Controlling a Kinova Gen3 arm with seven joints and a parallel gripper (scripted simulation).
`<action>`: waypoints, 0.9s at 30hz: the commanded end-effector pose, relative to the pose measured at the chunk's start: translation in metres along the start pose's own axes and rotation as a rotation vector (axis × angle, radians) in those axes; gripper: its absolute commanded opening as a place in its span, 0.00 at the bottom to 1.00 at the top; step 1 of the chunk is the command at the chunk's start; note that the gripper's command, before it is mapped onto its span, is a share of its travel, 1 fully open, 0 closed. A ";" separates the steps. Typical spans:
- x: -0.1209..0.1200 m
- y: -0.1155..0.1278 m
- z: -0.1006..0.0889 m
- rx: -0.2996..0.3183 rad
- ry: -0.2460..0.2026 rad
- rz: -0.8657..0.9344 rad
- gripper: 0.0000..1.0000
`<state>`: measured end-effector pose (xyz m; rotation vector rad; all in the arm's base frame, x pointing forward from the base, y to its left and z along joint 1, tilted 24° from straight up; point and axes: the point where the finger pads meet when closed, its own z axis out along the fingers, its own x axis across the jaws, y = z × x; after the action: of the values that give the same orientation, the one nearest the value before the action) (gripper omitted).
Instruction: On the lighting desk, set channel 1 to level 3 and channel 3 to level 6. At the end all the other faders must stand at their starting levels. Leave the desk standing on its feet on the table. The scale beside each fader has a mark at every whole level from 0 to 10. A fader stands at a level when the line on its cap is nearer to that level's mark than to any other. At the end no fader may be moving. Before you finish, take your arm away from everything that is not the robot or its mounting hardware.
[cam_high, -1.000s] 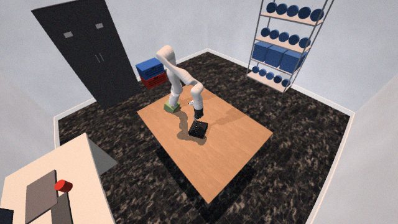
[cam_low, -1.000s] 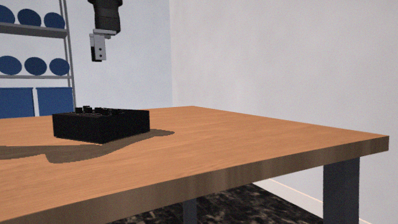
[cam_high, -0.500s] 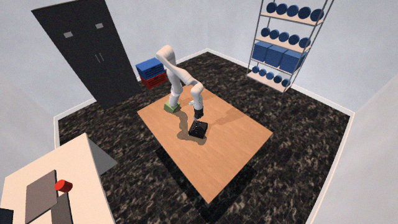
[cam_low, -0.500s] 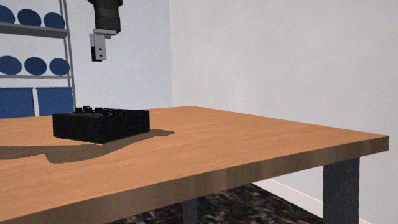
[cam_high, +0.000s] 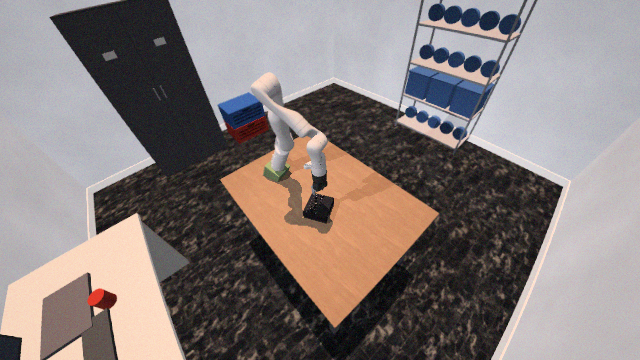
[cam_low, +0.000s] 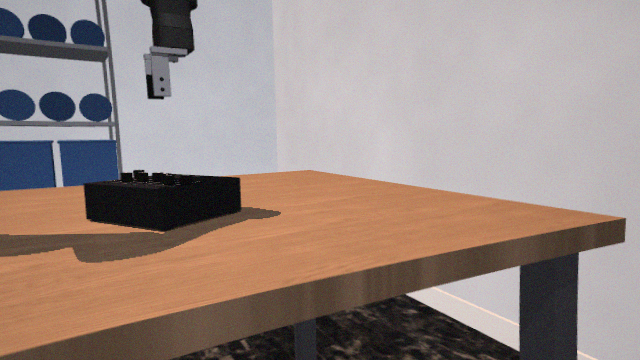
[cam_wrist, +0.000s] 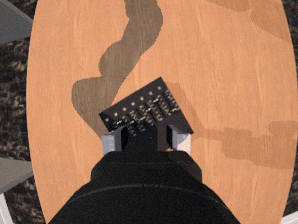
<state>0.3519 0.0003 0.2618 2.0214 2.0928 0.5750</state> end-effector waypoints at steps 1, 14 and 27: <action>0.000 0.001 -0.001 -0.002 -0.002 -0.002 1.00; 0.003 0.000 0.002 -0.002 -0.002 0.066 1.00; 0.010 -0.002 0.007 -0.001 -0.003 0.213 1.00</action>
<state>0.3527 0.0103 0.2575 2.2197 1.9254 0.6039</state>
